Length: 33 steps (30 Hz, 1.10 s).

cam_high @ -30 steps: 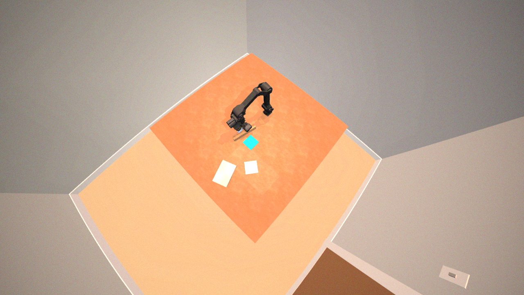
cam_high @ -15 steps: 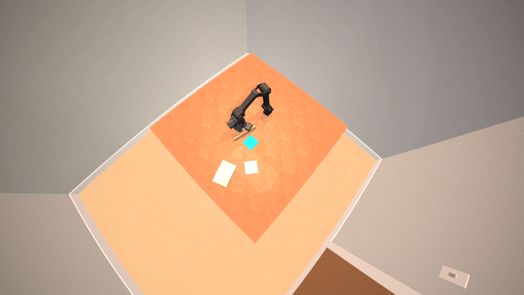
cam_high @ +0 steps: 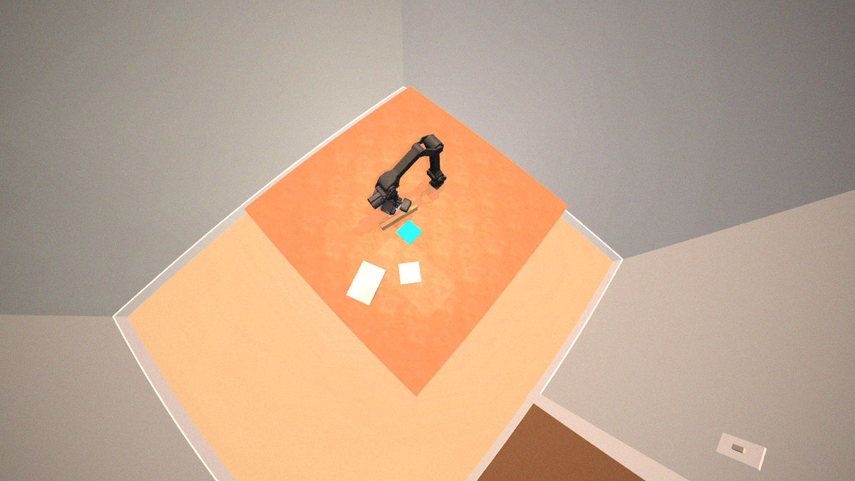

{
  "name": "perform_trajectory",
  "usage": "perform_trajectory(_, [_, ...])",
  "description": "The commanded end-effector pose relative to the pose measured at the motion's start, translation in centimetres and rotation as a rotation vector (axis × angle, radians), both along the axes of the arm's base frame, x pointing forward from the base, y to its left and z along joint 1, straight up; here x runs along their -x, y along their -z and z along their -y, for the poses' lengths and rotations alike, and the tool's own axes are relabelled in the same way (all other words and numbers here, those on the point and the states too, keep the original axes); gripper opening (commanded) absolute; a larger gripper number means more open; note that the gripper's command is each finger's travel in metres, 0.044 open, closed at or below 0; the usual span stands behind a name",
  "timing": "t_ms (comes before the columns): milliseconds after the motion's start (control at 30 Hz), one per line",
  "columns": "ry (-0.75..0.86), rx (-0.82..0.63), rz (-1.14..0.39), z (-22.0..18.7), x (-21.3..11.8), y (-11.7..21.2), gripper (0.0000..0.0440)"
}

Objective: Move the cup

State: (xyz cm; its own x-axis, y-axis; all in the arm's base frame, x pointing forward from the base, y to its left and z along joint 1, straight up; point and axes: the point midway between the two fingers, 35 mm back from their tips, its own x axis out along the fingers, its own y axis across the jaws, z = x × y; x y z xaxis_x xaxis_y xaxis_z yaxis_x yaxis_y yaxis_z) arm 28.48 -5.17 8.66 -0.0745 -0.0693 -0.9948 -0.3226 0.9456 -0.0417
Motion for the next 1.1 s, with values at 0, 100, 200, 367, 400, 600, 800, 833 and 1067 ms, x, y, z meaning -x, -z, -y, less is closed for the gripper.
perform_trajectory(0, [-0.022, -0.01, 0.02, -0.6, -0.6, -1.1, 0.0004])
perform_trajectory(100, [-0.034, -0.012, 0.035, -1.2, -1.1, -1.8, 0.0003])
perform_trajectory(200, [-0.047, -0.015, 0.051, -1.8, -1.6, -2.5, 0.0003])
perform_trajectory(367, [-0.069, -0.018, 0.078, -3.0, -2.4, -3.5, 0.0])
perform_trajectory(400, [-0.074, -0.018, 0.084, -3.3, -2.6, -3.7, 0.0])
perform_trajectory(600, [-0.1, -0.022, 0.12, -5.1, -3.5, -4.6, 0.0])
perform_trajectory(800, [-0.125, -0.028, 0.155, -7.2, -4.3, -5.1, 0.0])
perform_trajectory(833, [-0.129, -0.029, 0.16, -7.5, -4.4, -5.2, 0.0])
perform_trajectory(1067, [-0.156, -0.038, 0.194, -10.2, -5.1, -5.3, 0.0])
